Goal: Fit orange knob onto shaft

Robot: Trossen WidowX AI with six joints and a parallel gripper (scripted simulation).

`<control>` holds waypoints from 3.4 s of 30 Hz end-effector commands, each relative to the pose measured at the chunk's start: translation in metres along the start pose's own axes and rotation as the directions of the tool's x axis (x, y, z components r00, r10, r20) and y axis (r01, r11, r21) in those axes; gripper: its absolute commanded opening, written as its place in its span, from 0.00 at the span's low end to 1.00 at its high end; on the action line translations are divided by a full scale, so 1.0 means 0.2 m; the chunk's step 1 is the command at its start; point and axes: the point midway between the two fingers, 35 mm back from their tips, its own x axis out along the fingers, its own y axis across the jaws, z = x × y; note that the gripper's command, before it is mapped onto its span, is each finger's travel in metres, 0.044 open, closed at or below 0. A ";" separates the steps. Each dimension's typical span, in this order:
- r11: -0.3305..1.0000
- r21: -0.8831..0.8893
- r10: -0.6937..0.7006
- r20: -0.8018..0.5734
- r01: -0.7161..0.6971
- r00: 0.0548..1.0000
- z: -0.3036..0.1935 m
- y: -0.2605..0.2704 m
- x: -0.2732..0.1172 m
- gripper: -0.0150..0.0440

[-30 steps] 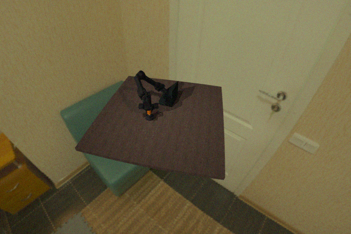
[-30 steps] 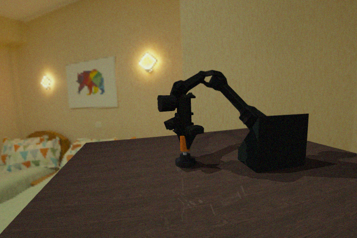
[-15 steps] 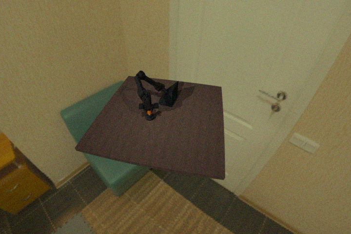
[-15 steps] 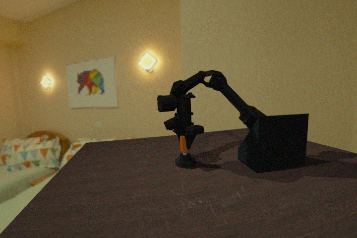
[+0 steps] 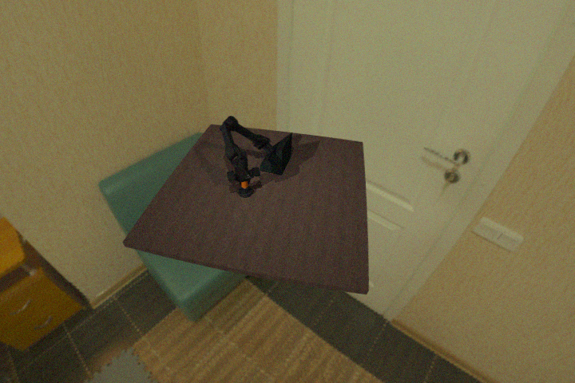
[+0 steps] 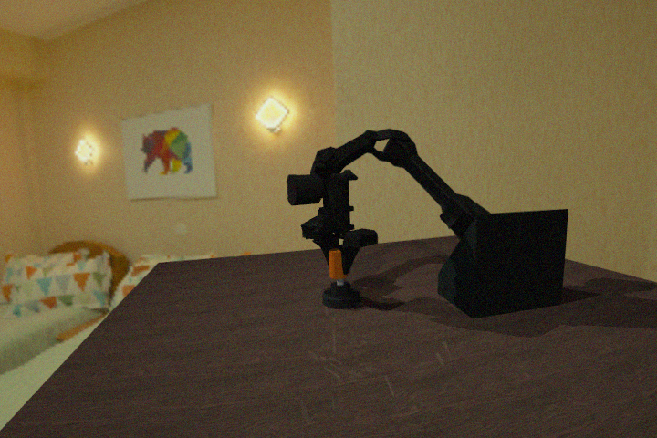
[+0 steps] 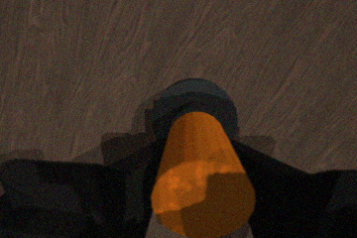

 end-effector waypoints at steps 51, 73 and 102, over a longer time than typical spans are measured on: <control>0.977 -0.215 -0.002 0.003 0.002 1.000 -0.01 0.01 -0.02 0.25; 0.977 -0.215 -0.002 0.003 0.003 1.000 -0.01 -0.02 0.00 0.25; 0.977 -0.215 -0.002 0.003 0.002 1.000 -0.01 0.01 -0.01 0.25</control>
